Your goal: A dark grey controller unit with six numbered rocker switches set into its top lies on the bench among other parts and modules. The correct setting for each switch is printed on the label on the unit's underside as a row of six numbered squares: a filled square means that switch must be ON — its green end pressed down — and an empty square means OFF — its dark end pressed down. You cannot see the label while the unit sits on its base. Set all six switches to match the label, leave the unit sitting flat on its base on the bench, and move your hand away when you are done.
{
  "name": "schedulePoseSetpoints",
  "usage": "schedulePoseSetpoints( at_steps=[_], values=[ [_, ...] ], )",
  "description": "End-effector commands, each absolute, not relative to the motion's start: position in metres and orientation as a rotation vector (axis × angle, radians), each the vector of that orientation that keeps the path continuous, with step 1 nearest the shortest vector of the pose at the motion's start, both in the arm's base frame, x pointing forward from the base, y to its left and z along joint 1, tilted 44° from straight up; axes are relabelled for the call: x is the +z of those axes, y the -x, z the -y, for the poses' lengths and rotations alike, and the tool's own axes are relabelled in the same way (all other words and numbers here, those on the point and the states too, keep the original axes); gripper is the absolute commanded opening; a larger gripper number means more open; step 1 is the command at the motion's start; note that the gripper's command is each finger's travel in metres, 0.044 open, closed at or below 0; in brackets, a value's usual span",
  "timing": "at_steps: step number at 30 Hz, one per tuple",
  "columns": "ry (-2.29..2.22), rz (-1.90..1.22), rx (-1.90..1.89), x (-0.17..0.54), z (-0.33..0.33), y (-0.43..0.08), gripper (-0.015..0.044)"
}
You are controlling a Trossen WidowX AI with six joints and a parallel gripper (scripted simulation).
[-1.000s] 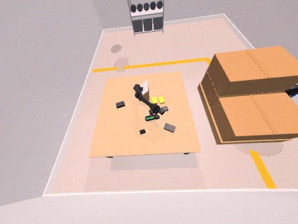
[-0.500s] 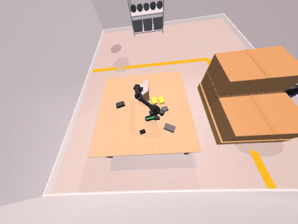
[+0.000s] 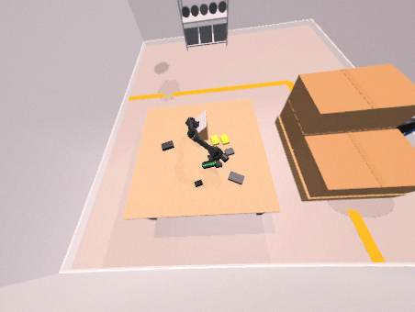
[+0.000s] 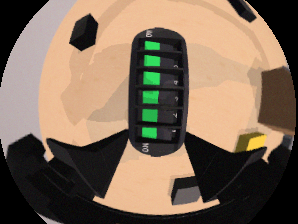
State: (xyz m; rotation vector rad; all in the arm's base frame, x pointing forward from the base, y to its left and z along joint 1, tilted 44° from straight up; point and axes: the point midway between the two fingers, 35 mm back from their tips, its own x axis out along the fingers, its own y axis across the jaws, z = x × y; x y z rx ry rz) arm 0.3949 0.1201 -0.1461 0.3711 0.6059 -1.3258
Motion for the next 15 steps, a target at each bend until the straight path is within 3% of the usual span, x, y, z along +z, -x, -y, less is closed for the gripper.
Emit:
schedulePoseSetpoints(
  at_steps=[1,15],
  values=[
    [-0.366,-0.606,-1.324,-0.1463,-0.1194,-0.3951,0.0326],
    [-0.366,-0.606,-1.324,-0.1417,-0.1215,-0.3951,0.0336]
  ],
)
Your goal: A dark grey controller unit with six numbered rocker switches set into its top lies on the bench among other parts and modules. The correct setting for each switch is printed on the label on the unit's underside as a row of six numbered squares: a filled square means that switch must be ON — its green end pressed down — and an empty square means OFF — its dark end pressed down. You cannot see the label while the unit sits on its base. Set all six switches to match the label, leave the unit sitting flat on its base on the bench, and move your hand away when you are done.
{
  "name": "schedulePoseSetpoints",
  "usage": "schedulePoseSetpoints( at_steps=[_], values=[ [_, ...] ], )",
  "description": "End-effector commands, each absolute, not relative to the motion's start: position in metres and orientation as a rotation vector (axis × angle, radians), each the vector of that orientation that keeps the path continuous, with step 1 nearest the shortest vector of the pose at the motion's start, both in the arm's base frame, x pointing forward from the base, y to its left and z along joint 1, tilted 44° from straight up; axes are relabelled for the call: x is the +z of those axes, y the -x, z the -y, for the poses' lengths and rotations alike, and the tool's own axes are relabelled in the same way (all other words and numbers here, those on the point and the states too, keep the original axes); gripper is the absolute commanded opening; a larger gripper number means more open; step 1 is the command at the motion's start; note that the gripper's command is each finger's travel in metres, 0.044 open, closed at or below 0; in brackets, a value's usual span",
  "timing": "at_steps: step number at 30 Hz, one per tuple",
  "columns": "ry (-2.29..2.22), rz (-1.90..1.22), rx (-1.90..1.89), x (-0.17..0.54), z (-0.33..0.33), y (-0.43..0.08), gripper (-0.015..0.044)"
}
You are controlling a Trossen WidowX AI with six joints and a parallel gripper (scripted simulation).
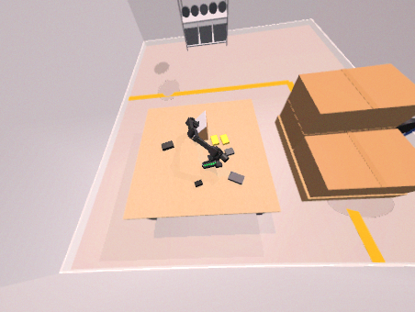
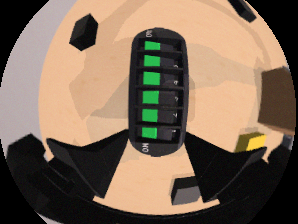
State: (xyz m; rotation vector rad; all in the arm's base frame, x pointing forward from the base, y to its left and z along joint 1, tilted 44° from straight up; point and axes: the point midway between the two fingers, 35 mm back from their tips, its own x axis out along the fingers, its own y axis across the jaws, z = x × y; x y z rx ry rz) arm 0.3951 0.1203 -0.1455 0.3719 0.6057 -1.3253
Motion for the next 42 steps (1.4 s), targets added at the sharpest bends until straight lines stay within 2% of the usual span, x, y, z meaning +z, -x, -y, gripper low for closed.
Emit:
schedulePoseSetpoints(
  at_steps=[1,42],
  values=[
    [-0.366,-0.606,-1.324,-0.141,-0.122,-0.395,0.0336],
    [-0.408,-0.659,-1.316,-0.112,-0.129,-0.396,0.0335]
  ],
)
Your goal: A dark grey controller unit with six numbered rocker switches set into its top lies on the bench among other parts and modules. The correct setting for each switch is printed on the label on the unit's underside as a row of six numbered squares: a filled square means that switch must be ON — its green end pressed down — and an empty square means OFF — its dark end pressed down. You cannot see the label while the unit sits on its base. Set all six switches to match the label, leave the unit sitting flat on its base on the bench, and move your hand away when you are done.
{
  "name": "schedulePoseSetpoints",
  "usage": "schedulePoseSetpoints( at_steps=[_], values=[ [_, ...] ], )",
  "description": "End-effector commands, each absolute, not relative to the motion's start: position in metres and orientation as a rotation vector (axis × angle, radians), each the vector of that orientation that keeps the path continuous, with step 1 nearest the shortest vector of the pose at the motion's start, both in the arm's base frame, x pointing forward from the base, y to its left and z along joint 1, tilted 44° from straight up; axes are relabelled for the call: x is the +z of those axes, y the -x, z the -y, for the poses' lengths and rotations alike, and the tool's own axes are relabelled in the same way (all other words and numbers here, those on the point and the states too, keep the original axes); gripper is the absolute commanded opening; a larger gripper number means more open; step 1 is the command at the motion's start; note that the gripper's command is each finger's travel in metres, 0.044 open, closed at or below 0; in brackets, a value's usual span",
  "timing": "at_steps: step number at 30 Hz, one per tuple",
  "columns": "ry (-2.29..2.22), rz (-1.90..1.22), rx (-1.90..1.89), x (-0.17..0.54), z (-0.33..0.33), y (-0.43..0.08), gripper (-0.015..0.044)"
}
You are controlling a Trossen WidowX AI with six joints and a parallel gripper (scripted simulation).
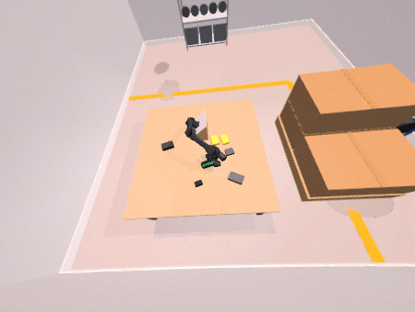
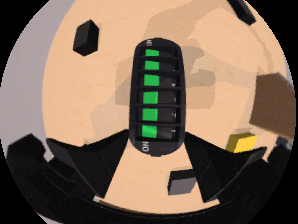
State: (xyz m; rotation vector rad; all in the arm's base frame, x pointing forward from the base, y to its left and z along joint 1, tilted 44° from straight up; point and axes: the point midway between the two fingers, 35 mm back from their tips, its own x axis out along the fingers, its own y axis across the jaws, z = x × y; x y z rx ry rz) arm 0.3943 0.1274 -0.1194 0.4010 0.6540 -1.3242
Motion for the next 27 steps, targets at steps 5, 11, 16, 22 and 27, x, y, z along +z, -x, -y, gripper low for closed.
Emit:
schedulePoseSetpoints(
  at_steps=[5,11,16,22,27],
  values=[
    [-0.414,-0.667,-1.315,-0.109,-0.13,-0.396,0.0335],
    [-0.422,-0.677,-1.313,-0.107,-0.13,-0.395,0.0335],
    [-0.426,-0.682,-1.313,-0.103,-0.13,-0.395,0.0335],
    [-0.432,-0.689,-1.312,-0.098,-0.131,-0.395,0.0335],
    [-0.438,-0.697,-1.31,-0.094,-0.131,-0.396,0.0335]
  ],
)
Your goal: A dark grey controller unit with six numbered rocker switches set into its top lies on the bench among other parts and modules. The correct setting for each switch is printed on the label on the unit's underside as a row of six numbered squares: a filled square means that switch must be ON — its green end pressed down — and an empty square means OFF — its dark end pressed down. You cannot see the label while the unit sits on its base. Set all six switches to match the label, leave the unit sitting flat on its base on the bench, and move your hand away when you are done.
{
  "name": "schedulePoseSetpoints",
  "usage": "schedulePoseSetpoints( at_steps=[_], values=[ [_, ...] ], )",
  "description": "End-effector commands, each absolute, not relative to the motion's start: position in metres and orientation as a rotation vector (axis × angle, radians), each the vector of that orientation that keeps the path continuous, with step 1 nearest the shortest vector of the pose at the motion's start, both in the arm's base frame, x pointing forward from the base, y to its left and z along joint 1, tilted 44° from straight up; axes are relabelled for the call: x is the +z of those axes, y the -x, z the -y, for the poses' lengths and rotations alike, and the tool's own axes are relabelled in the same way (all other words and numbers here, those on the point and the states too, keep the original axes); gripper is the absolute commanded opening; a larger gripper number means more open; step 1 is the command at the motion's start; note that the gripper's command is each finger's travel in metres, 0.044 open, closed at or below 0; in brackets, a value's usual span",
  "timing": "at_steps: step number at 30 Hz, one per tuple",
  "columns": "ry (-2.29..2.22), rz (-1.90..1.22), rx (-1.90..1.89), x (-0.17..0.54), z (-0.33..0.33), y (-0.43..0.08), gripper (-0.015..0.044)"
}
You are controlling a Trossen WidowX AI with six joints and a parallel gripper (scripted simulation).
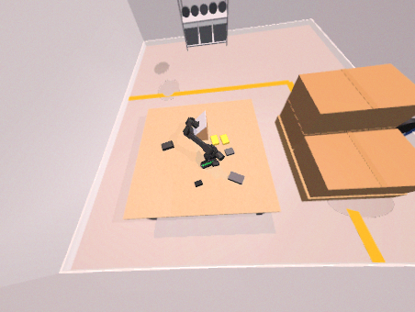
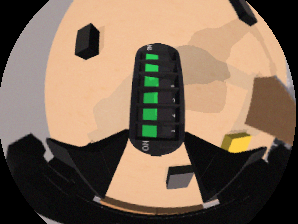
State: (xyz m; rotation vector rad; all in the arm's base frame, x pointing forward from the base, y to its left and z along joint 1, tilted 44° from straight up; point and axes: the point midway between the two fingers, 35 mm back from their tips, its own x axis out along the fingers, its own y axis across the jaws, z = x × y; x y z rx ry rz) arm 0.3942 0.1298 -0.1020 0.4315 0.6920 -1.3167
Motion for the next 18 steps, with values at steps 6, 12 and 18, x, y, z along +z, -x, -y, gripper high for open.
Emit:
schedulePoseSetpoints(
  at_steps=[6,12,18],
  values=[
    [-0.446,-0.707,-1.309,-0.089,-0.131,-0.396,0.0335],
    [-0.455,-0.718,-1.307,-0.084,-0.131,-0.397,0.0335],
    [-0.463,-0.728,-1.305,-0.08,-0.131,-0.397,0.0335]
  ],
)
